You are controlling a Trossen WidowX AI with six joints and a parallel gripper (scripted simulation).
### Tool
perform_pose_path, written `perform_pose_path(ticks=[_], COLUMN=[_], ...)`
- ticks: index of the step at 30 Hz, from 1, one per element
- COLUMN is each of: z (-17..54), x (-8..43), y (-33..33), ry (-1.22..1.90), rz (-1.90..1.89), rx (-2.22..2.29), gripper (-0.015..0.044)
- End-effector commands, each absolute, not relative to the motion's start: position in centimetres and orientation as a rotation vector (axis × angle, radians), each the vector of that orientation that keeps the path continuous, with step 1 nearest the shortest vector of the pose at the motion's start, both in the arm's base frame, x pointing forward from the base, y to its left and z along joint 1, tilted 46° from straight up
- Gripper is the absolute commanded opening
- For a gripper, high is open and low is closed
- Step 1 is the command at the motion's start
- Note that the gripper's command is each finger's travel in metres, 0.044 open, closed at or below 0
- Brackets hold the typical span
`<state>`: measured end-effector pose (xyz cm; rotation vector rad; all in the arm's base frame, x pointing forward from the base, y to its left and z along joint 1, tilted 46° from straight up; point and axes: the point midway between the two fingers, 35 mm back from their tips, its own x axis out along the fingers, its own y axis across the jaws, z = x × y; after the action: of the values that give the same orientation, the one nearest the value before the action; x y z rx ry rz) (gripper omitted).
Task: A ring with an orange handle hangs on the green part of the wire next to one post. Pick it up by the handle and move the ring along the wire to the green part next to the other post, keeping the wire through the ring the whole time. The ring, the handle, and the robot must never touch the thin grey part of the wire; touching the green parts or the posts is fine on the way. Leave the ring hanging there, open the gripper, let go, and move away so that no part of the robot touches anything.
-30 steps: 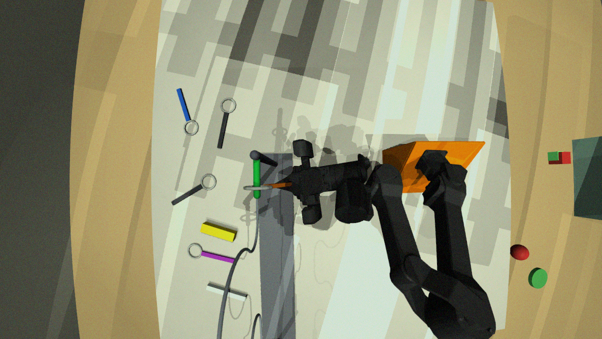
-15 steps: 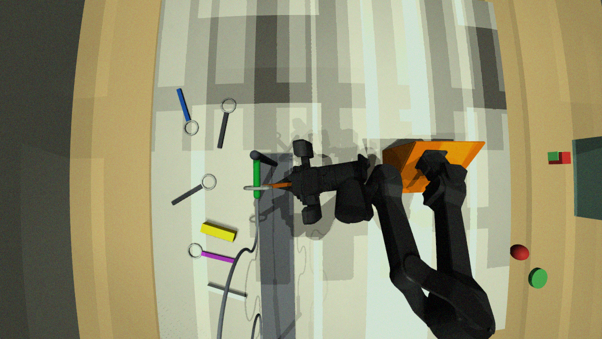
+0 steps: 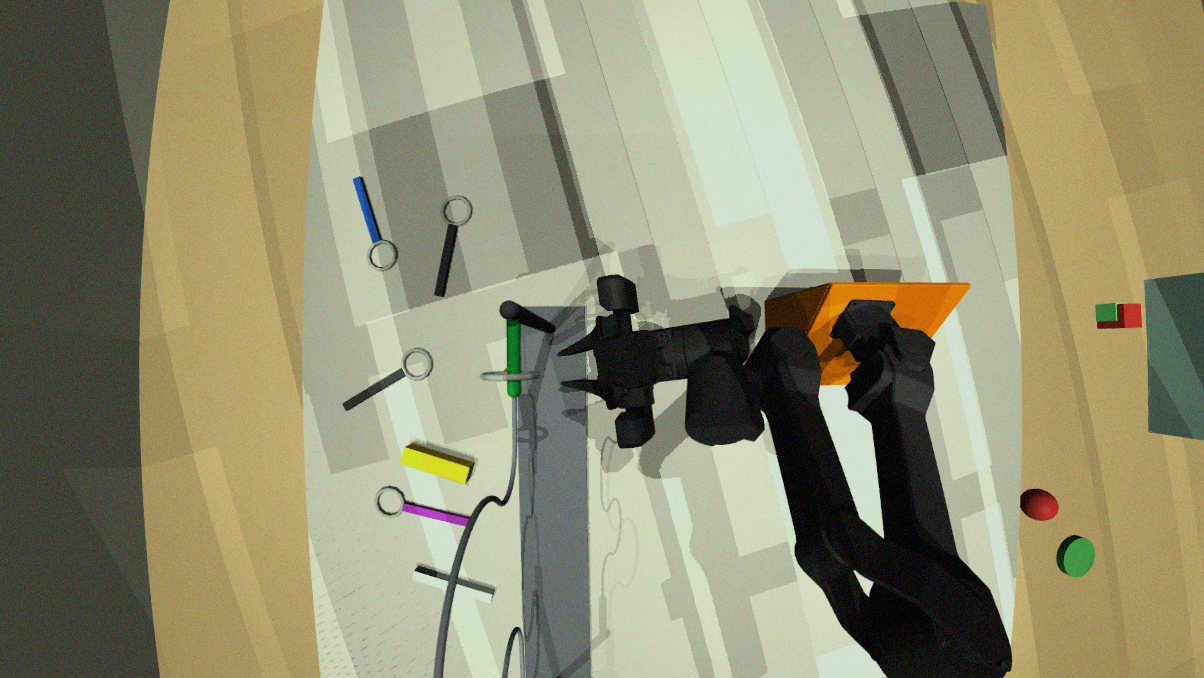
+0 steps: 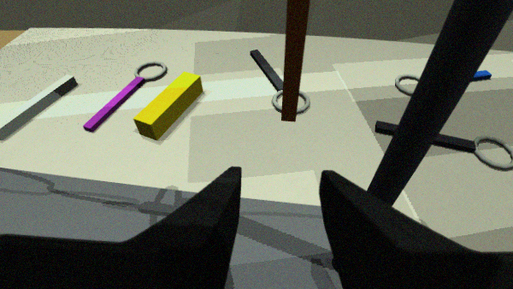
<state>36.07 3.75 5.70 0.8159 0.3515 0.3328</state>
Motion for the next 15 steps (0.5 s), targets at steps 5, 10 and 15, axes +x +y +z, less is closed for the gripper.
perform_pose_path(ticks=[5,10,15], z=[6.1,6.1,6.1], x=[33.1,32.8,32.8], y=[2.6,2.5,2.5], ry=[0.356,0.356,0.356], rz=[0.334,0.334,0.334], rx=[0.813,0.813,0.813], gripper=[0.0160,0.0160,0.0160])
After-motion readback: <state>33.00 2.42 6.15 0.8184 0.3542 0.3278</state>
